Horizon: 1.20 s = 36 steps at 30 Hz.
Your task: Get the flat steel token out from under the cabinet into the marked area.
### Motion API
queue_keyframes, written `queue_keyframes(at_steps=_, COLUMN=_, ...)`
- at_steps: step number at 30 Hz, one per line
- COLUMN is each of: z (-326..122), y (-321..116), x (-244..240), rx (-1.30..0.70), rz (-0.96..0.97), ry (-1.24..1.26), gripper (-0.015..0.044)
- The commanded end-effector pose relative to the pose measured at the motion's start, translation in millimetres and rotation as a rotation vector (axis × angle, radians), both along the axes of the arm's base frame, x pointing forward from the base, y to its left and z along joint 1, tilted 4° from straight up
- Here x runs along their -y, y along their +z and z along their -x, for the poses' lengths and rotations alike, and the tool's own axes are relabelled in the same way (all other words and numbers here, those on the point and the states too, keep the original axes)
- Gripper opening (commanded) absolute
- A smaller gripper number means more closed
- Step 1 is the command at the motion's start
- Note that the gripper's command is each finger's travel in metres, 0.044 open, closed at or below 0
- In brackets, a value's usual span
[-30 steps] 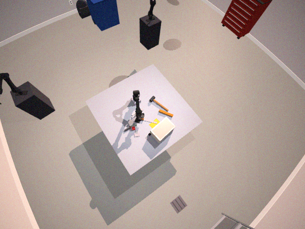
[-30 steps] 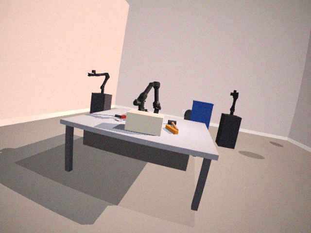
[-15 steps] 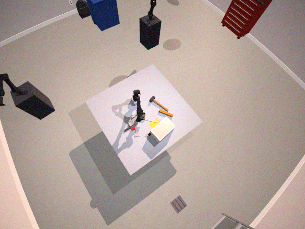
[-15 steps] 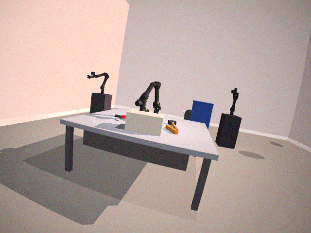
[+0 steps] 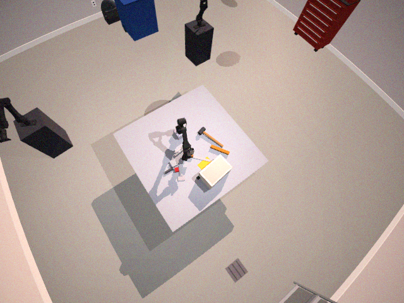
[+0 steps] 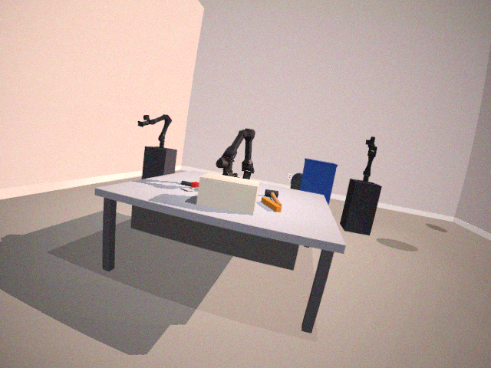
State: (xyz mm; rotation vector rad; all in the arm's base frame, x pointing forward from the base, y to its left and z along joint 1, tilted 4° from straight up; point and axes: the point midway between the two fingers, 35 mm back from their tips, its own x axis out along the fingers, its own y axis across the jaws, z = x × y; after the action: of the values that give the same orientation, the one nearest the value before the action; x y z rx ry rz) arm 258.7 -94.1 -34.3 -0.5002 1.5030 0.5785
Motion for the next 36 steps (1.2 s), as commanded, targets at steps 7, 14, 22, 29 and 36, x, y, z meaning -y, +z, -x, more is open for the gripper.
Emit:
queue_keyframes(at_steps=7, z=-2, y=1, x=-12, rx=0.004, rz=-0.001, ry=0.003, gripper=0.0)
queue_keyframes(at_steps=14, z=-2, y=2, x=-20, rx=0.004, rz=-0.001, ry=0.004, gripper=0.0)
queue_keyframes(at_steps=22, z=-3, y=2, x=-29, rx=0.004, rz=-0.002, ry=0.004, gripper=0.0)
queue_keyframes(at_steps=29, z=-4, y=2, x=-37, rx=0.004, rz=-0.003, ry=0.004, gripper=0.0)
queue_keyframes(at_steps=36, z=-4, y=3, x=-44, rx=0.004, rz=-0.003, ry=0.004, gripper=0.0)
